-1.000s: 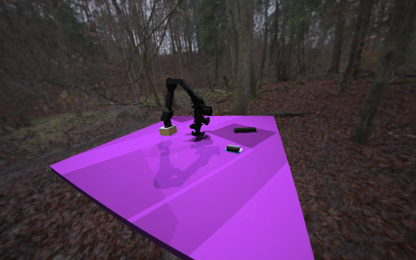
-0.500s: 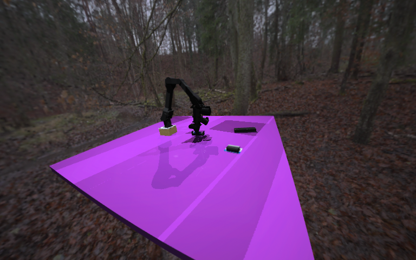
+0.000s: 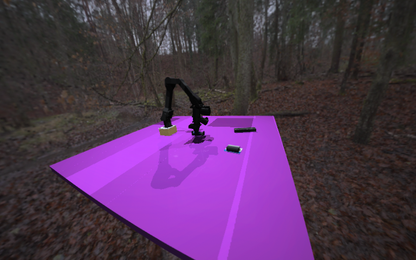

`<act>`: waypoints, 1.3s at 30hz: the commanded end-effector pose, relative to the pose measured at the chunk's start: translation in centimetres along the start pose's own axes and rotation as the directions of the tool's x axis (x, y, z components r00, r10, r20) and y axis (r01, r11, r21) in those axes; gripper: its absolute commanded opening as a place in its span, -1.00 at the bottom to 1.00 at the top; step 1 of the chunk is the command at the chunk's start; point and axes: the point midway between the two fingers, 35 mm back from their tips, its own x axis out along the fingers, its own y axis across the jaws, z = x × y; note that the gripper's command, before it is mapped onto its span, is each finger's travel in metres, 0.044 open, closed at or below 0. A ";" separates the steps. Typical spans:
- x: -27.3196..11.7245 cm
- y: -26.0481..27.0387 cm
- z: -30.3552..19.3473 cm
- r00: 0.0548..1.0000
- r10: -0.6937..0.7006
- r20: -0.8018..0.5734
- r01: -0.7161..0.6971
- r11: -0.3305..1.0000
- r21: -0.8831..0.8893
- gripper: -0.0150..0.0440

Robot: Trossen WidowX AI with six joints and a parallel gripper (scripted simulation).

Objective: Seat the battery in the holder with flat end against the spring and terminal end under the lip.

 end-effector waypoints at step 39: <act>-8.7 0.1 -1.1 1.000 0.000 -0.001 0.000 1.000 0.000 1.00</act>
